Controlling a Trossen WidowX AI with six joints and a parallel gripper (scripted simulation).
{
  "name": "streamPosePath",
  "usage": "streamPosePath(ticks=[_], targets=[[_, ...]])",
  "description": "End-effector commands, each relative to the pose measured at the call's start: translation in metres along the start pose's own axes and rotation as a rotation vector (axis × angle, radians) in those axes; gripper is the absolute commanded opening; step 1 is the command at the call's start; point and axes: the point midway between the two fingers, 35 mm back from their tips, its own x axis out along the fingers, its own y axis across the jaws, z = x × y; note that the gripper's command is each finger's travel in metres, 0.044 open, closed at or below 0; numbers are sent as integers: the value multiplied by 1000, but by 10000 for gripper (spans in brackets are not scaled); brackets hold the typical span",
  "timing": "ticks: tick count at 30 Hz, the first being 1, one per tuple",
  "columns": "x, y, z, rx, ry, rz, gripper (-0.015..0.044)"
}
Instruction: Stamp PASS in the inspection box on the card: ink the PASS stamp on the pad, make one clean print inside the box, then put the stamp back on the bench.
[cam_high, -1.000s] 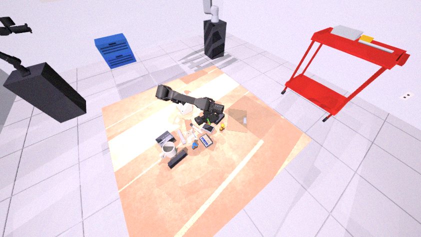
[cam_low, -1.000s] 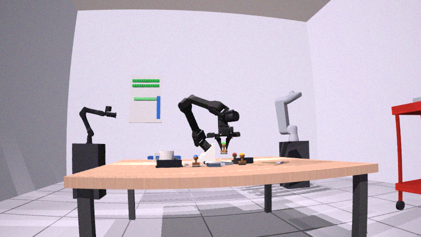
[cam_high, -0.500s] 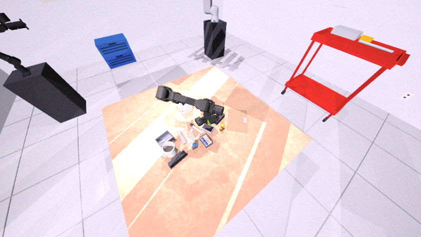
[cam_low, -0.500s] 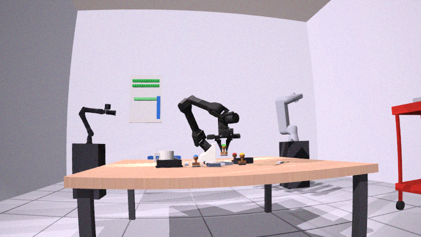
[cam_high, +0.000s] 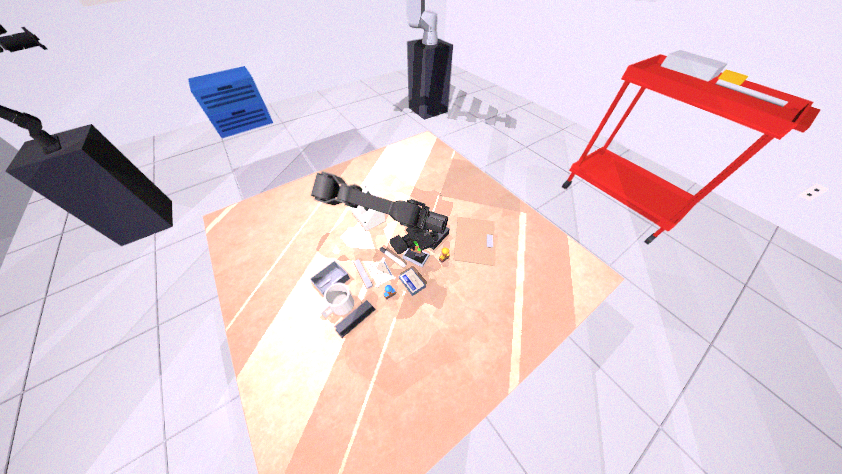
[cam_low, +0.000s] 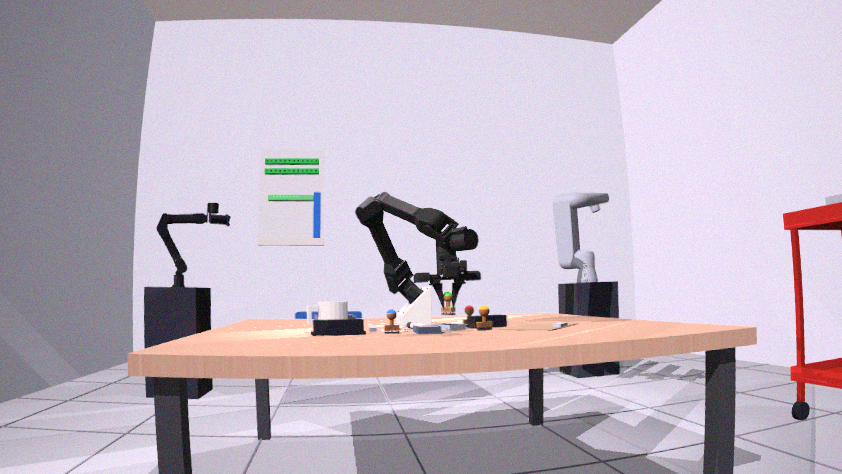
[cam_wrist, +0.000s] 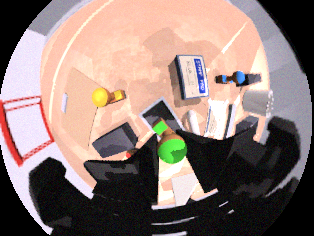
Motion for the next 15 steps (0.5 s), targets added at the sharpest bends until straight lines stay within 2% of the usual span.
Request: streamPosePath(ticks=[1, 15], targets=[[3, -1, 0, -4, 0, -5, 0], [12, -1, -1, -3, 0, -5, 0]])
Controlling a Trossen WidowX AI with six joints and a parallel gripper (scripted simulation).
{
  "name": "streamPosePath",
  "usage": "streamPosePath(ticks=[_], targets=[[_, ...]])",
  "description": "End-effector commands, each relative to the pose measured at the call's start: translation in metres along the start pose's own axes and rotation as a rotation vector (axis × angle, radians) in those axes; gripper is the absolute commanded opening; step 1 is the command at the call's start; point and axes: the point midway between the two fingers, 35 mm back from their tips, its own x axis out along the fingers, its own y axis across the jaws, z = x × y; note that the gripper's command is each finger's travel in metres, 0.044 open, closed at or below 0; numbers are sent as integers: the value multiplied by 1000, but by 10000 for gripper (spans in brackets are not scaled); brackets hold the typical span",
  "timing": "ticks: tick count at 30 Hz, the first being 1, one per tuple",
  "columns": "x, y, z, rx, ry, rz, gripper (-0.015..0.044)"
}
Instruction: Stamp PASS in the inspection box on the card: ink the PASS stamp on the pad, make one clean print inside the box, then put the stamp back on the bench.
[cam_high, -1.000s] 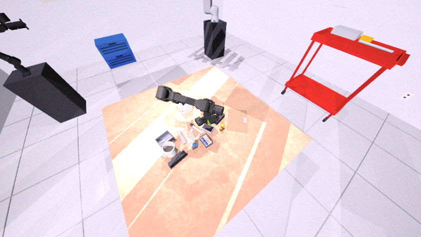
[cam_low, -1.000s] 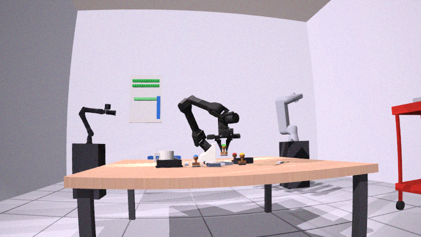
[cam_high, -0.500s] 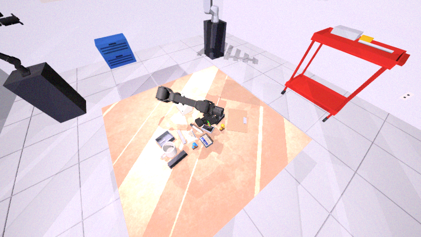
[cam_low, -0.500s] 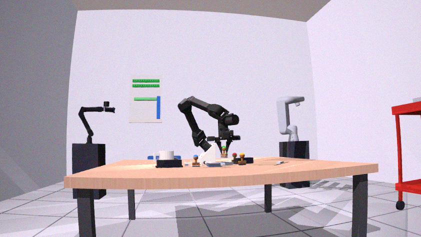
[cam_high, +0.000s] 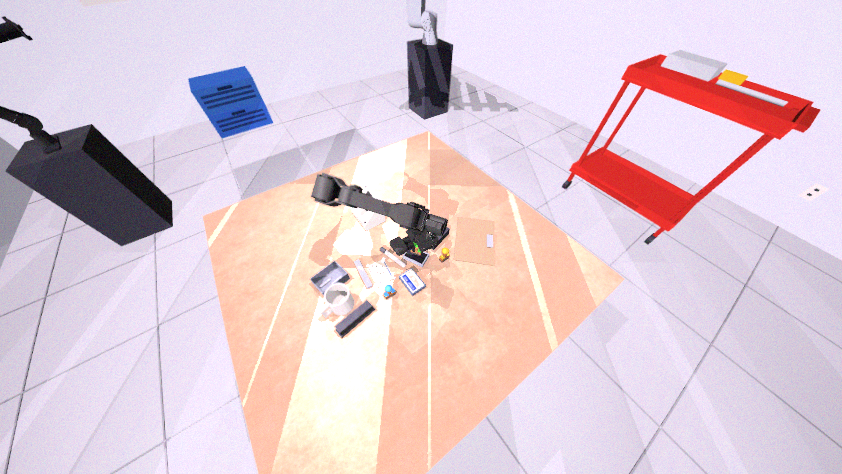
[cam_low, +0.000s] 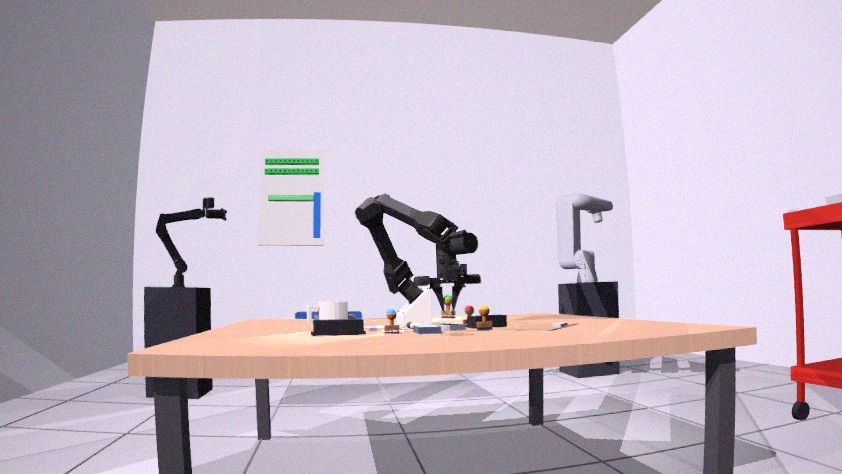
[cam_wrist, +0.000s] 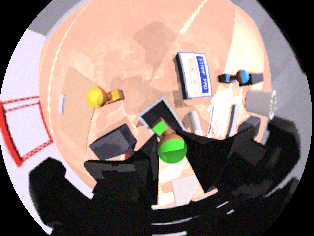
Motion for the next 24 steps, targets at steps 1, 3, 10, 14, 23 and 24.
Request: streamPosePath(ticks=[1, 3, 10, 14, 23, 24], targets=[[3, -1, 0, -4, 0, -5, 0], [4, -1, -1, -4, 0, -5, 0], [9, -1, -1, -3, 0, -5, 0], [12, -1, -1, -3, 0, -5, 0], [15, -2, -1, -2, 0, -6, 0], [15, -2, -1, -1, 0, -6, 0]])
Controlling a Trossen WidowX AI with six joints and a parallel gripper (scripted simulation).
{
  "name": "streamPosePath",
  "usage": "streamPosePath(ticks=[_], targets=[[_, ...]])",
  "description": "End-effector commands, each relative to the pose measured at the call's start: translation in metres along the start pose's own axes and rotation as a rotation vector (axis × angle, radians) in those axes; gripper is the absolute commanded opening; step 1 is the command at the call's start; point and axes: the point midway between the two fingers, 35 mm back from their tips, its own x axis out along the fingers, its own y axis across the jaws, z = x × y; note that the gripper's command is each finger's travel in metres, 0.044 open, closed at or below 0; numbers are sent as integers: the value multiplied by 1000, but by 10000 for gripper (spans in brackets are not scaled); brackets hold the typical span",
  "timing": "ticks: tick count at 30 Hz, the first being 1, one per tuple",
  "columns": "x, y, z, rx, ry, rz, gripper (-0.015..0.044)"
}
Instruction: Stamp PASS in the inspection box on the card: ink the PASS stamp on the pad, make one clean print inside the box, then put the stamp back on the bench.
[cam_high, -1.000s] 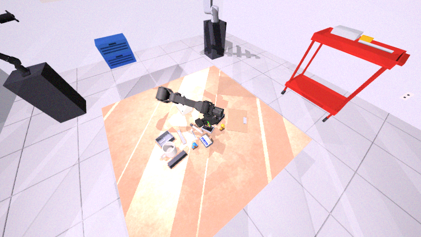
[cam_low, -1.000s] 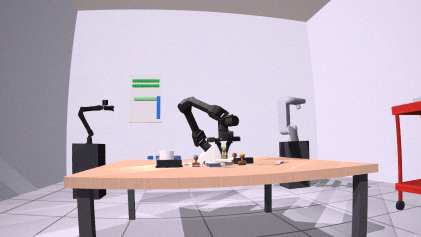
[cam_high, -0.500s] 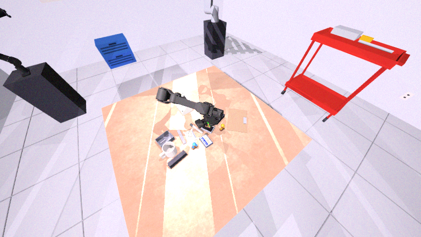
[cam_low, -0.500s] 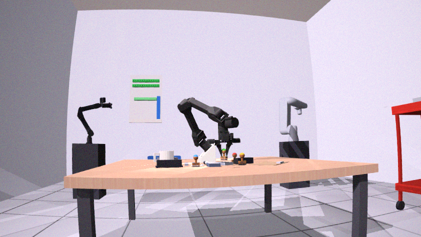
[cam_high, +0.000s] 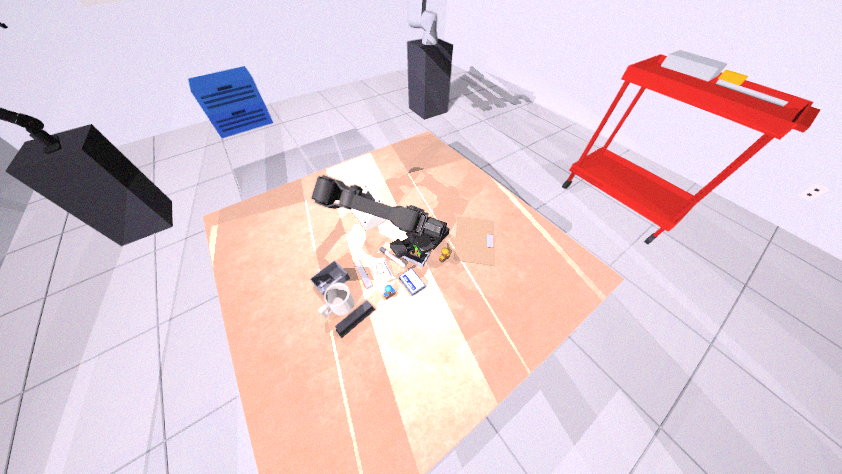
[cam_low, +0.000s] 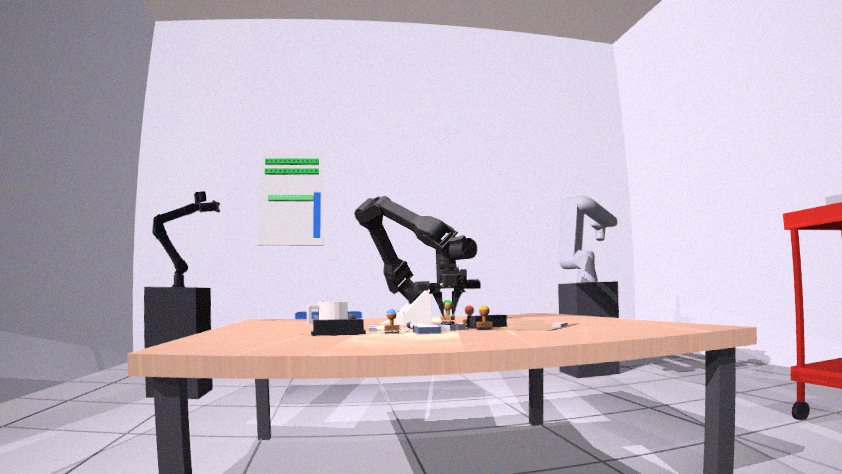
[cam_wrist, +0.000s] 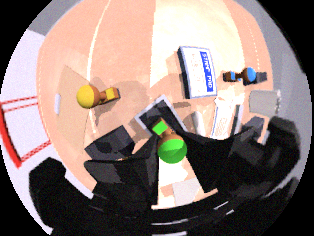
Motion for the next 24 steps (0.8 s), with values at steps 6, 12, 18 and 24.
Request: streamPosePath(ticks=[6, 12, 18, 24], targets=[[2, 0, 0, 1, -2, -4, 0], [4, 0, 0, 1, -2, -4, 0], [5, -1, 0, 1, -2, -4, 0], [5, -1, 0, 1, -2, -4, 0]])
